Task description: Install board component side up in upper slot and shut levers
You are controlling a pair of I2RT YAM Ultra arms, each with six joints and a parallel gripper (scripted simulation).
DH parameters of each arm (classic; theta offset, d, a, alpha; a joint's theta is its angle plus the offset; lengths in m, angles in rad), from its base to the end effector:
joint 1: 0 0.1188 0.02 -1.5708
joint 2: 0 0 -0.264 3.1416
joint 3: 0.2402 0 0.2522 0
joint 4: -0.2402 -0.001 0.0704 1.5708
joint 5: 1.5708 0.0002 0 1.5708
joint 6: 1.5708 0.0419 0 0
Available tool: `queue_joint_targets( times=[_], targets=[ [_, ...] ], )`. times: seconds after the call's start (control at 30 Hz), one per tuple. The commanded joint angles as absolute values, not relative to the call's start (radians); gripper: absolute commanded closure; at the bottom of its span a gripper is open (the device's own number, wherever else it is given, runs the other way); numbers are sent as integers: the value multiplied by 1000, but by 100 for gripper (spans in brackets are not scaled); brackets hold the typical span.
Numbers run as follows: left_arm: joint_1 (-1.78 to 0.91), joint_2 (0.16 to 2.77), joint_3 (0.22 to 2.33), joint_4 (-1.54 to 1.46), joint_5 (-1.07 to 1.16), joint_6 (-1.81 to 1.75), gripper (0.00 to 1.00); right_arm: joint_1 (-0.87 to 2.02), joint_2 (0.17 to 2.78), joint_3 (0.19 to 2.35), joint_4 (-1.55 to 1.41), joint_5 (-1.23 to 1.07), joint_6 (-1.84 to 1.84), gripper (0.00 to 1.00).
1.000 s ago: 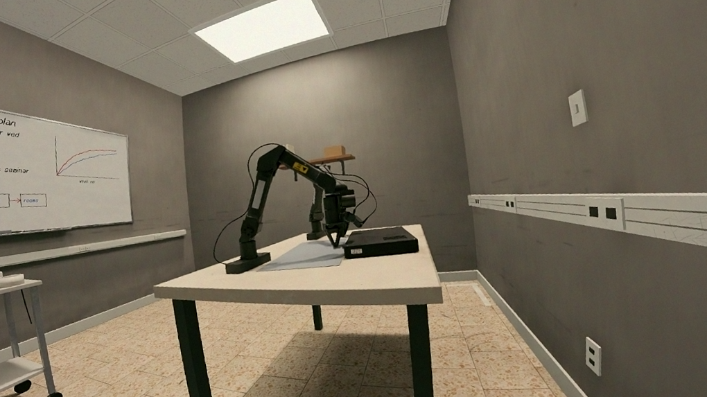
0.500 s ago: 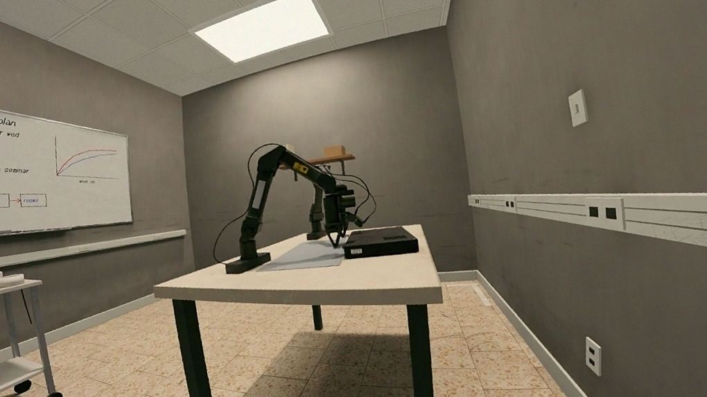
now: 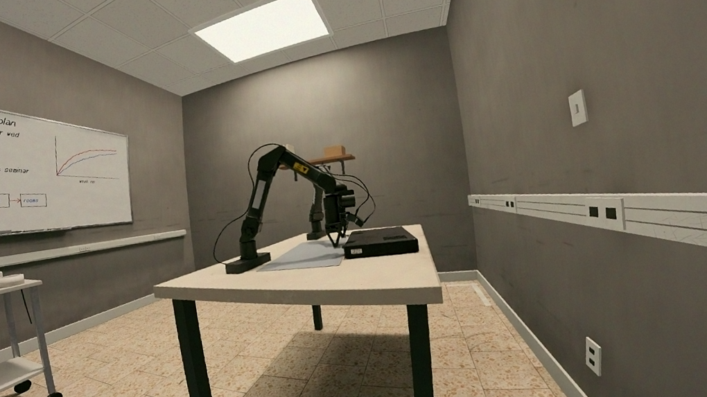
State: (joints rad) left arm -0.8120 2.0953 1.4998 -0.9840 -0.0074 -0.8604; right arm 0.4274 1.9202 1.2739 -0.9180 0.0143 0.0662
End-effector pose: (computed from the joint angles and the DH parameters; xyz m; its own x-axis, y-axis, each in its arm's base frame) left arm 0.2676 -0.2803 0.1473 -0.9988 -0.0483 0.0001 -0.0483 0.9988 0.0114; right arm 0.3116 0.1424 0.1549 -0.9355 -0.3534 -0.0074 -0.3533 0.9354 -0.0138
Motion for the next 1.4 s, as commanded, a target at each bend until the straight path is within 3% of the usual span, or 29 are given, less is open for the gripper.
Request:
queue_joint_targets(
  times=[0.0, 1.37],
  targets=[
    [-815, 2103, 1534, -1002, -3, -937, 97, 434, 1910, 1279, -935, -1, 155, 97],
    [-817, 2116, 1557, -1009, 0, -1046, 97, 447, 1929, 1307, -946, 7, 296, 97]
  ],
)
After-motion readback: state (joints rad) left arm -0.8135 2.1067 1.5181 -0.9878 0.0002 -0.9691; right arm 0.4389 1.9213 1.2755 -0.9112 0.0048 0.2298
